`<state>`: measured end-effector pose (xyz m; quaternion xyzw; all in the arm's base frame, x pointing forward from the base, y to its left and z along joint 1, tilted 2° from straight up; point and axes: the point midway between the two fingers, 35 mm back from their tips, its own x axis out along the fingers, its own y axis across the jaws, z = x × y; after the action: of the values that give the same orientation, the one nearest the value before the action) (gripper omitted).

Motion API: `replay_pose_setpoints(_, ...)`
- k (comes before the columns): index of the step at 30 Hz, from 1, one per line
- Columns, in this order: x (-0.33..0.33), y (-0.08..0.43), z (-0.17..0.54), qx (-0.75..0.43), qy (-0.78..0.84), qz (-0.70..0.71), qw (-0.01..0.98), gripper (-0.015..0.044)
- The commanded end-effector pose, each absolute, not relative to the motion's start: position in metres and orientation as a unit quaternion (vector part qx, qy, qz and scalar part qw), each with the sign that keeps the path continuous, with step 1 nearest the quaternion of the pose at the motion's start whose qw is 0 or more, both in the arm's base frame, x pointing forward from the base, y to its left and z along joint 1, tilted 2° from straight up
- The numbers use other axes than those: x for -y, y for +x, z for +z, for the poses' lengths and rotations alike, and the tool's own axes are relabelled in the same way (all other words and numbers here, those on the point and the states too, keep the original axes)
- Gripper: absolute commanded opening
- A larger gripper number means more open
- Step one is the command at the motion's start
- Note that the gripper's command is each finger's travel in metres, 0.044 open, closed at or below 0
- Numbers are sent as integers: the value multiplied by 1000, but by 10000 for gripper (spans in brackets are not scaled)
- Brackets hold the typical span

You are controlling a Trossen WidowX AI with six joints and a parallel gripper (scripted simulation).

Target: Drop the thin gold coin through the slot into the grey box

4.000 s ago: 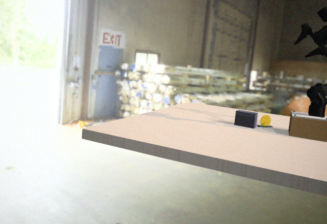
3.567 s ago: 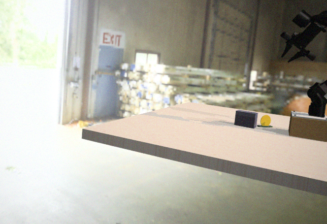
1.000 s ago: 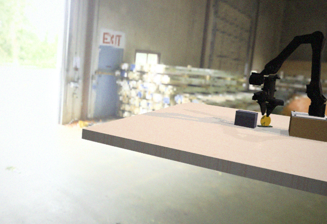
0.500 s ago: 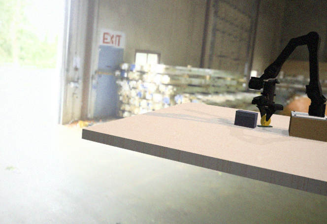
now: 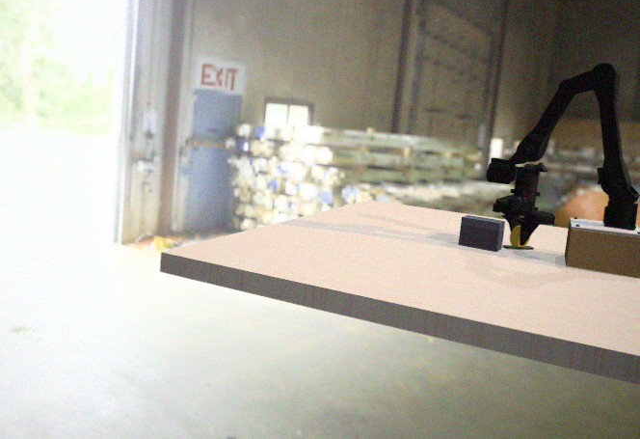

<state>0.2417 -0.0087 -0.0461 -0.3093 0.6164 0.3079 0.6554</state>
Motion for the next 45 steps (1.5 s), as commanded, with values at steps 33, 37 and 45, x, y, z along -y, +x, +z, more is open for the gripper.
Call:
replay_pose_setpoints(33, 10, 244, -2, -617, -308, 312, 654, 0)
replay_pose_setpoints(37, 10, 243, 8, -617, -308, 312, 654, 0)
replay_pose_setpoints(45, 10, 241, 28, -617, -308, 312, 654, 0)
